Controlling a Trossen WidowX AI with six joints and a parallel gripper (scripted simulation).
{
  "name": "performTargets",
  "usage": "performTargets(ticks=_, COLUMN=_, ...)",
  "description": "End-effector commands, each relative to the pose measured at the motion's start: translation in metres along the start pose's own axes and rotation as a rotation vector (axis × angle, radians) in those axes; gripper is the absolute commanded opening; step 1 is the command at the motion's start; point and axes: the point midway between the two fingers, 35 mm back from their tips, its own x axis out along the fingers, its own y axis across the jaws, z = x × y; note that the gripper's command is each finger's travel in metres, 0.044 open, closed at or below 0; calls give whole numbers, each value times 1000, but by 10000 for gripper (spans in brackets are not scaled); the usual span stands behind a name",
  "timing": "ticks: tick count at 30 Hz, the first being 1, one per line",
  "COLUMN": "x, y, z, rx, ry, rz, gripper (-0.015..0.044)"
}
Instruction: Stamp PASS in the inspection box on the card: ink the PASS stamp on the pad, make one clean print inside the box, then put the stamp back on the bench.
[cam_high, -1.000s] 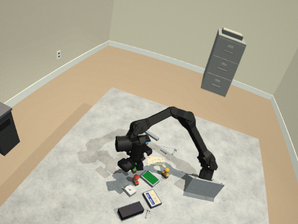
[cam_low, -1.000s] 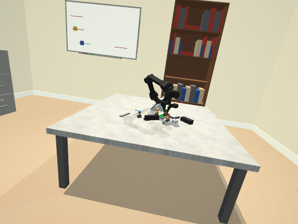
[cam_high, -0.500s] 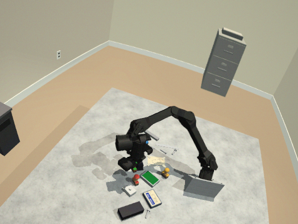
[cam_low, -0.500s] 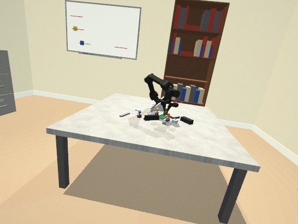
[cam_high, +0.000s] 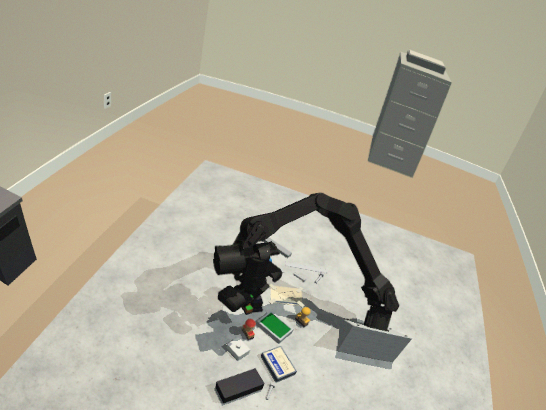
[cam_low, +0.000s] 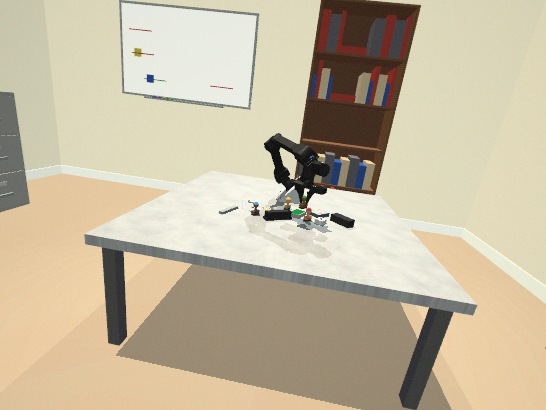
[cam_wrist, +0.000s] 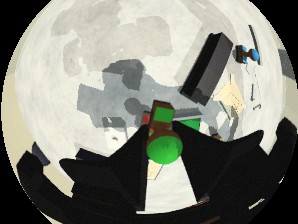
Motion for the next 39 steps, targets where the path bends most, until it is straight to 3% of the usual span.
performTargets(ticks=1, x=-3, y=-7, z=-11, rx=1, ry=4, rz=4, gripper=0)
performTargets(ticks=24, x=-2, y=-54, z=-75, rx=-2, ry=6, rz=1, gripper=0)
performTargets(ticks=39, x=4, y=-55, z=-77, rx=-2, ry=5, rz=0, gripper=0)
